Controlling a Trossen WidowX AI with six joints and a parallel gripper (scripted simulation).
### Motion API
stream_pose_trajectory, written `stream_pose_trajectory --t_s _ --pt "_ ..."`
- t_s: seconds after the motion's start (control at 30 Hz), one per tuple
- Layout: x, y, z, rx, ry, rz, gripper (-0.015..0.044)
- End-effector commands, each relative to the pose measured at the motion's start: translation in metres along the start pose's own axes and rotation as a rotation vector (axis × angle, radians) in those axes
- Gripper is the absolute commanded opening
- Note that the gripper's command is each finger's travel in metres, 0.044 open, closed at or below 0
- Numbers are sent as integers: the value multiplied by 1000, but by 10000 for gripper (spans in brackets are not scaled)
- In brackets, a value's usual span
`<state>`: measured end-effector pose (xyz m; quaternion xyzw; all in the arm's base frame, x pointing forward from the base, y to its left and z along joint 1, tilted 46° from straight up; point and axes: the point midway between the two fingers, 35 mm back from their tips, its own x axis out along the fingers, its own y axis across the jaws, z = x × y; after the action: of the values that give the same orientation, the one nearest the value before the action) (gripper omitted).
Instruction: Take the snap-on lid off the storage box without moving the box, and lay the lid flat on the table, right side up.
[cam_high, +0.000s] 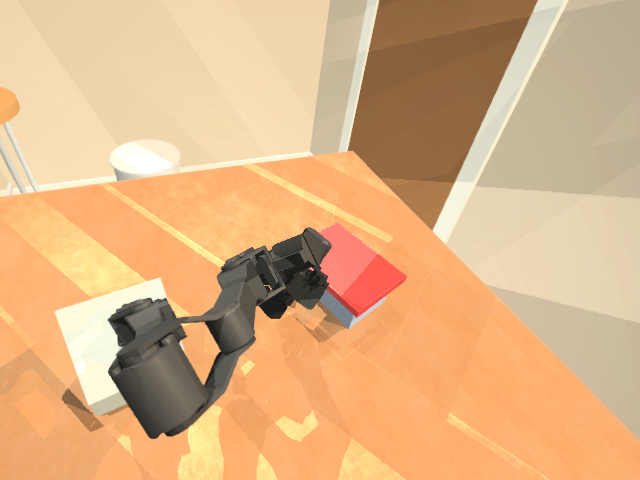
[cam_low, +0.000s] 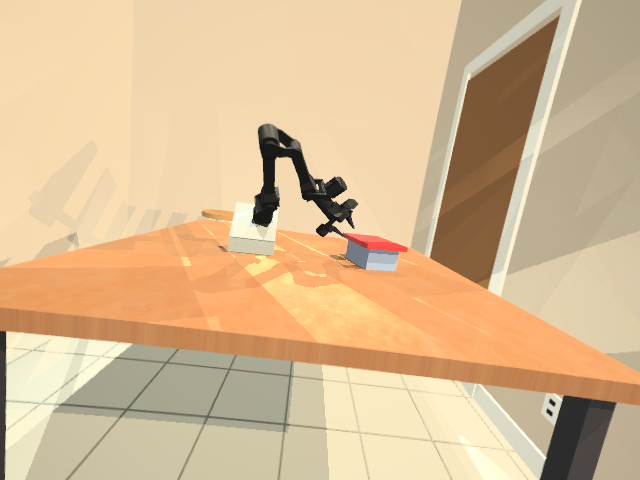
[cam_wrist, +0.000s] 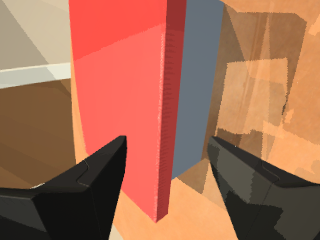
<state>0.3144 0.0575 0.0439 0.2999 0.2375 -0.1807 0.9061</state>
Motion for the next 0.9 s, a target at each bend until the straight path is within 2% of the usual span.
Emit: stream_pose_trajectory --t_s 0.0,0.87 --pt "6 4 2 -1 -1 9 235" --pt "44 1 1 -1 -5 12 235"
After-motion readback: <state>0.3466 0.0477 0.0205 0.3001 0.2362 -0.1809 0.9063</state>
